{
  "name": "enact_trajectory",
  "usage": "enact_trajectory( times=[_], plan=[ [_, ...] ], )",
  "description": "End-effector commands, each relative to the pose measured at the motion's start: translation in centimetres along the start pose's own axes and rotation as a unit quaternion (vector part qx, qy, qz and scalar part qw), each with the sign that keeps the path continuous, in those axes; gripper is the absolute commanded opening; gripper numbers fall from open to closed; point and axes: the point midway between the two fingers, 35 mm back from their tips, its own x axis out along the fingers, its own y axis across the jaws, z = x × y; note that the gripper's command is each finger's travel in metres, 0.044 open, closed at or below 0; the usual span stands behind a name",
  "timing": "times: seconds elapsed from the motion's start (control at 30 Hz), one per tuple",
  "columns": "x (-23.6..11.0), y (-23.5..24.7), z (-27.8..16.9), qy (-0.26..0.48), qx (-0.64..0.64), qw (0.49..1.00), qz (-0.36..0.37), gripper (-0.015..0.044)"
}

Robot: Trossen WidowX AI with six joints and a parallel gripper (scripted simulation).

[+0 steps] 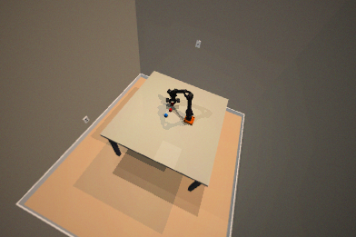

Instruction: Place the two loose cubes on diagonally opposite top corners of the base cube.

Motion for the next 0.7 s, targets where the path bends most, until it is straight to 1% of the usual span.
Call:
enact_trajectory(
  times=[0.0, 0.67],
  plan=[
    [-1.5, 0.3, 0.4, -0.007, -0.001, 1.0, 0.005, 0.0105],
    [-7.8, 0.4, 0.4, -0.007, -0.001, 1.0, 0.005, 0.0105]
  ],
)
